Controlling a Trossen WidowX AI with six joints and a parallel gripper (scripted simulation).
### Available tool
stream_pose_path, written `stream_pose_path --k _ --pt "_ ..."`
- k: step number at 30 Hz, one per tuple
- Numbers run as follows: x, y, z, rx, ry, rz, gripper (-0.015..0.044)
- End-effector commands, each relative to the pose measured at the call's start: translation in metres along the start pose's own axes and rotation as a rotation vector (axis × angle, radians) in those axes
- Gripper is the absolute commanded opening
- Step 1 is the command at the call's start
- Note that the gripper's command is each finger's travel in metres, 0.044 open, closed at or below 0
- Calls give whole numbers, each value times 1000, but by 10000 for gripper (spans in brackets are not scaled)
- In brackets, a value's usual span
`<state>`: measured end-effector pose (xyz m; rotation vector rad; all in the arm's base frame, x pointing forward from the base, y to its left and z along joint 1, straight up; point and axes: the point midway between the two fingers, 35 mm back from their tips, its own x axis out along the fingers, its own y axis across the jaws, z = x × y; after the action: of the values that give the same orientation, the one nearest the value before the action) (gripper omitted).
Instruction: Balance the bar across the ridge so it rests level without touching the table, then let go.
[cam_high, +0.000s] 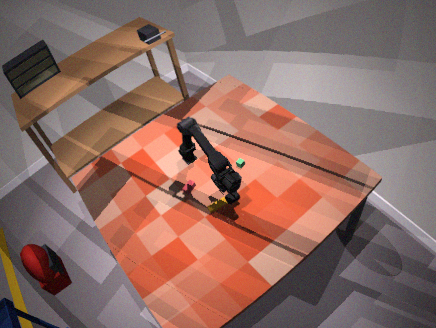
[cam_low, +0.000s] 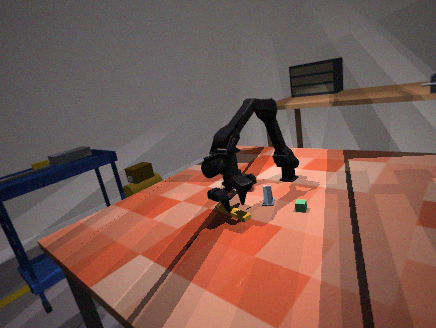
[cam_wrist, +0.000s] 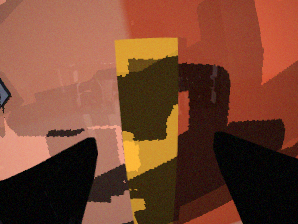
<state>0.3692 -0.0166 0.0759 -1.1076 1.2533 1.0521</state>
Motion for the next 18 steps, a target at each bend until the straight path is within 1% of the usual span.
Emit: stream_pose_path --k 1,11,18 --pt "7 2 0 -7 -3 8 315" --pt "23 2 1 -7 -3 9 315" --pt "24 2 1 -7 -3 9 315"
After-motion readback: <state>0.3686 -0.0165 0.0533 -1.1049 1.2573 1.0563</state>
